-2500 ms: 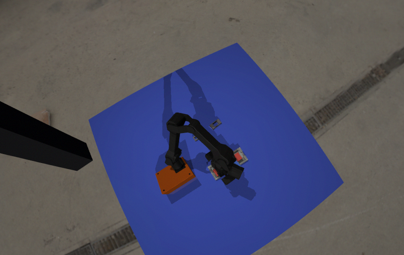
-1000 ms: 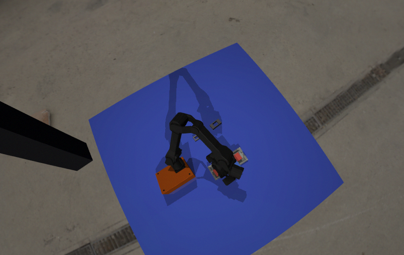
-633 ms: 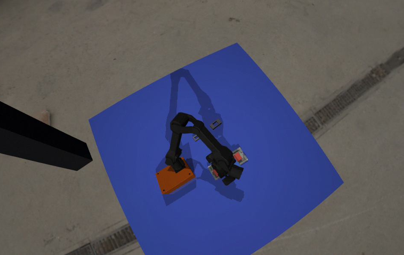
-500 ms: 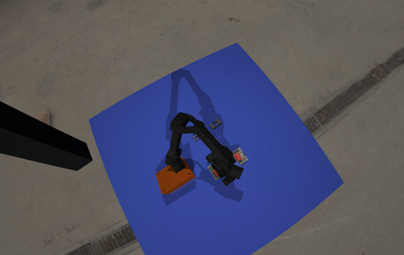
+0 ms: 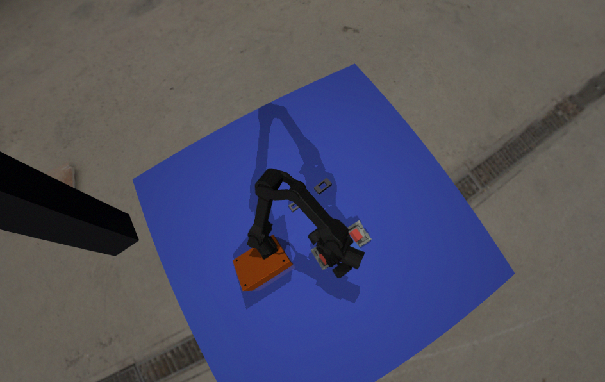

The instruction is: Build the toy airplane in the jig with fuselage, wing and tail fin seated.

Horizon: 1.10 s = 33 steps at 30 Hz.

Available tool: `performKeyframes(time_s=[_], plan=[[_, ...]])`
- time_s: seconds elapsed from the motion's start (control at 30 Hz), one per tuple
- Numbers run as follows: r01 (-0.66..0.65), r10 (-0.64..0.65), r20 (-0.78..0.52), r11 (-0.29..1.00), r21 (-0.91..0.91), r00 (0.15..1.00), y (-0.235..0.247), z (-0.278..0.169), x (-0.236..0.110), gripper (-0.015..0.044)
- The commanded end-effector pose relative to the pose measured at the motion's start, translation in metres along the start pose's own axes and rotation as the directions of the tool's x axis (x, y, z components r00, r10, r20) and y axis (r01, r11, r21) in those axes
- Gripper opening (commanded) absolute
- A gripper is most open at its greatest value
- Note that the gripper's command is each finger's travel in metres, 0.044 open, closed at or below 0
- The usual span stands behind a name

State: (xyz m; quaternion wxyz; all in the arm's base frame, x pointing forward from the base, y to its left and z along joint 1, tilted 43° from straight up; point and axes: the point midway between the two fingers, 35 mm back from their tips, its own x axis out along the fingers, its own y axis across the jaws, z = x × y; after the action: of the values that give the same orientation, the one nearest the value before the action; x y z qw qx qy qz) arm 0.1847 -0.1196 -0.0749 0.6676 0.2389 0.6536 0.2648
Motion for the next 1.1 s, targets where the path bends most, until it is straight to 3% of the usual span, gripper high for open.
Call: performKeyframes(time_s=[0.0,0.97,1.07], plan=[[-0.002,0.002,0.000,1.000,0.003,1.000,-0.0005,-0.0006,0.0020,0.0067],[-0.001,0.001,0.001,1.000,0.000,1.000,0.0000,-0.0001,0.0005,0.0079],[-0.001,0.001,0.001,1.000,0.000,1.000,0.0000,-0.0001,0.0005,0.0059]])
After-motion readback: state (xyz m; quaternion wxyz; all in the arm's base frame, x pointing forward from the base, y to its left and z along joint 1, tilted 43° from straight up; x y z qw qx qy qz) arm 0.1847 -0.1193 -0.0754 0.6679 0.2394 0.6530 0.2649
